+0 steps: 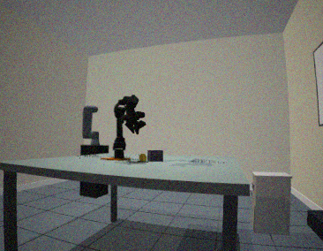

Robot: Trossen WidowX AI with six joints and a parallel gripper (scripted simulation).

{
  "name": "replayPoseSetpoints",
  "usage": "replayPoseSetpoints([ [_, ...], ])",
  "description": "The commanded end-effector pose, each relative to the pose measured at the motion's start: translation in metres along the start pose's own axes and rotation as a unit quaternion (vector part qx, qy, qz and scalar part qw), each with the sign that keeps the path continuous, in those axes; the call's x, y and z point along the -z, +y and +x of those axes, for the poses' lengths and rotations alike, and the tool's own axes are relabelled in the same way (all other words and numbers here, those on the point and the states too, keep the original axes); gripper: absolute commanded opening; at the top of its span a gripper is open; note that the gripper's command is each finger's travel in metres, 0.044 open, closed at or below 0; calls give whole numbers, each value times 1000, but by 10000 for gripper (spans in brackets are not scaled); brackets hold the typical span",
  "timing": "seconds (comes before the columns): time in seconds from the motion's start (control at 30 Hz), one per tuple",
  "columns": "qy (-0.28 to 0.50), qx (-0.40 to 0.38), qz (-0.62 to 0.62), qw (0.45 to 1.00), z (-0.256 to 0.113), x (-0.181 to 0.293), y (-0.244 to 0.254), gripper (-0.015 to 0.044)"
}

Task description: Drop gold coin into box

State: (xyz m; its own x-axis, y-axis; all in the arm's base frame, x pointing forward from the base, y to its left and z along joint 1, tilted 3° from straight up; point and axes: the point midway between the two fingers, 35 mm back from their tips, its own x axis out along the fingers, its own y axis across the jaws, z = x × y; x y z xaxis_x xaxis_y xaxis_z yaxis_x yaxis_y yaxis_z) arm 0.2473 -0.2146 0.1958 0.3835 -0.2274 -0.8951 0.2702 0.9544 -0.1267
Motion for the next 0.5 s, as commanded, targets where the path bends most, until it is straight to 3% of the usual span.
replayPoseSetpoints([
  [0.0,95,-57,-32,993,17,13,52,161],
  [0.17,216,-101,-83,968,22,41,111,161],
  [0.47,221,-102,-85,966,40,46,115,161],
])
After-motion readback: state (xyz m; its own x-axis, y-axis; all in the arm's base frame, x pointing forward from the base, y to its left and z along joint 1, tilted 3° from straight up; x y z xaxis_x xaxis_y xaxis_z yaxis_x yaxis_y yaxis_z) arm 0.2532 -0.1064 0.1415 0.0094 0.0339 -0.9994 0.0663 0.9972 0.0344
